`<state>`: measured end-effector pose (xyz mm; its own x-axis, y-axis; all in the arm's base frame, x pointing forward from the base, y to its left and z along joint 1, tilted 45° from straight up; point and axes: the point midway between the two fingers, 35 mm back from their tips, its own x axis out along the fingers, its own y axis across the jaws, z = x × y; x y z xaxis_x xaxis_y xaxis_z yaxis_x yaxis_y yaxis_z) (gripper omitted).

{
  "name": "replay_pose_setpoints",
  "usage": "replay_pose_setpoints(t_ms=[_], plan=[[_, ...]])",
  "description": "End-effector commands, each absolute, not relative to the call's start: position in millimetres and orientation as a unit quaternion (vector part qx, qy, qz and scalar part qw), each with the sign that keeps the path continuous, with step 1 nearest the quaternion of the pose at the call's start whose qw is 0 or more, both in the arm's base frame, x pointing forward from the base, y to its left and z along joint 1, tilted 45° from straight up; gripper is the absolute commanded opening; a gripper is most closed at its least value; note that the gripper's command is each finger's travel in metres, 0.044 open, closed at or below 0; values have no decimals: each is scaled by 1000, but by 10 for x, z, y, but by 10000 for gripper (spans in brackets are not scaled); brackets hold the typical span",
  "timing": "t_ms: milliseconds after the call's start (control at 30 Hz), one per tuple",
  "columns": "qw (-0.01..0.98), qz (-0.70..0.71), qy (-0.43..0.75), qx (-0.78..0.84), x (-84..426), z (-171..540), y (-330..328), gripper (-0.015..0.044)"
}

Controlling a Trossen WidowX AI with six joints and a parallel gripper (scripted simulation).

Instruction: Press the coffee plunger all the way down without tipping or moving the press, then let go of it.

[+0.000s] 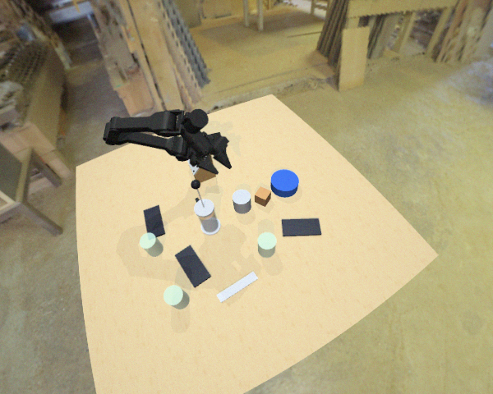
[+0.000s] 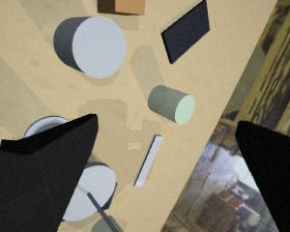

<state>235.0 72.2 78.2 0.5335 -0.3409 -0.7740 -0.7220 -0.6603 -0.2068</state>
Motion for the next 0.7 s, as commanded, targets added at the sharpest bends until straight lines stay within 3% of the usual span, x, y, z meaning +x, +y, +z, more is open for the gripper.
replay_pose_setpoints(t_ms=[0, 200, 433, 667], plan=[[267, 360, 322, -834, 2350, 787, 722, 426], [320, 323, 357, -816, 2352, 856, 729, 440], [493, 156, 442, -733, 2358, 1111, 719, 440], [652, -34, 442, -615, 2374, 1426, 741, 440]])
